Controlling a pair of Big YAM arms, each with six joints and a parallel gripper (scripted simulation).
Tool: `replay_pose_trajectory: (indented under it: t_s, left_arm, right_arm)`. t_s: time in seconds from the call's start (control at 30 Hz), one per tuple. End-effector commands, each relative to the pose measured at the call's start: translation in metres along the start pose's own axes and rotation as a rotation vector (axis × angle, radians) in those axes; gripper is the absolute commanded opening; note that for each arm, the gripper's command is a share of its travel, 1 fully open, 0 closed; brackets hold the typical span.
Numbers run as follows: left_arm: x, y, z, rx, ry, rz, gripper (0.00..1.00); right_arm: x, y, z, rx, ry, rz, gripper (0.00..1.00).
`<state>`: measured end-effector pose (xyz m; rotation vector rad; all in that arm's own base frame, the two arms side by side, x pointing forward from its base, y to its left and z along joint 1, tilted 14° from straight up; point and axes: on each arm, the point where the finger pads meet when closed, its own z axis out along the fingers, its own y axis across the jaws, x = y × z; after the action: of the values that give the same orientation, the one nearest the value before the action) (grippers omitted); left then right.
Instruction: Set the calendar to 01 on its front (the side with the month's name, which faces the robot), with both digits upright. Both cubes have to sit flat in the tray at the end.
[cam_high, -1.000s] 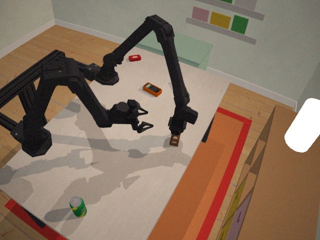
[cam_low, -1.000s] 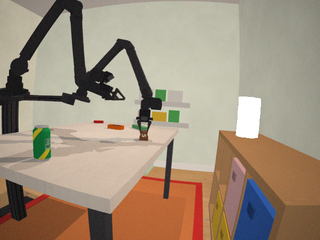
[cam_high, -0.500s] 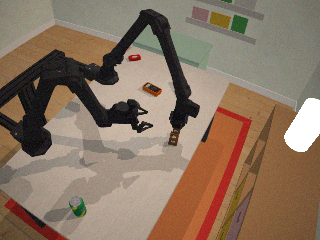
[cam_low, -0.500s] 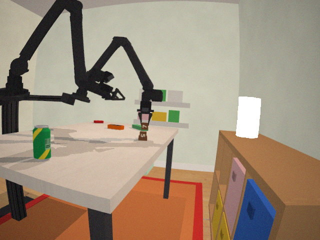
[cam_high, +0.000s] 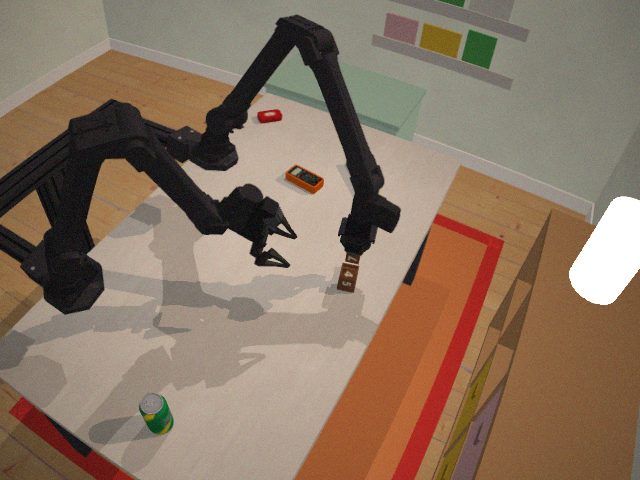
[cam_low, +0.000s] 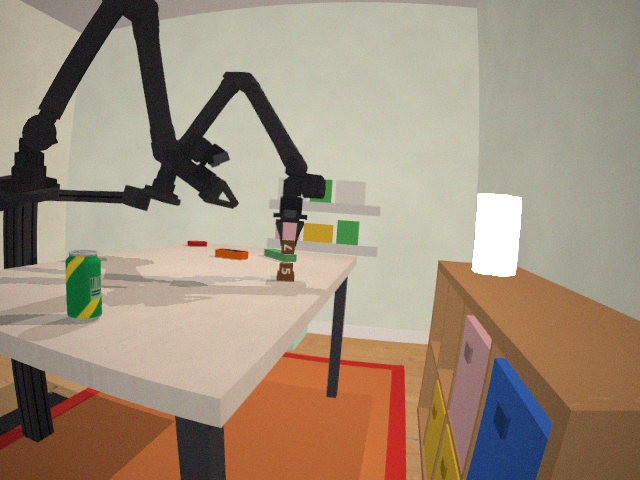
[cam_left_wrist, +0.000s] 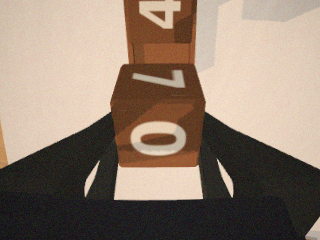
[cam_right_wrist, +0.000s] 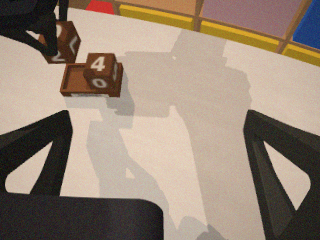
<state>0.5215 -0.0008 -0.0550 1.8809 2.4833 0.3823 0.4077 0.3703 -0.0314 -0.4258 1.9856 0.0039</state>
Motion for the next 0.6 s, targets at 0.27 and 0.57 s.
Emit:
replay_pose_trajectory:
  t_s: [0.27,0.57]
  left_arm:
    - [-0.060,0.019,-0.010,-0.029,-0.011,-0.083,0.35]
    - [-0.149,0.023,0.014,-0.049,-0.023,-0.053,0.35]
  right_arm:
    - [-0.021,-0.001,-0.012,0.191,0.013,0.092,1.00]
    - [-0.024,-0.005,-0.009,0.202,0.007,0.094,1.00]
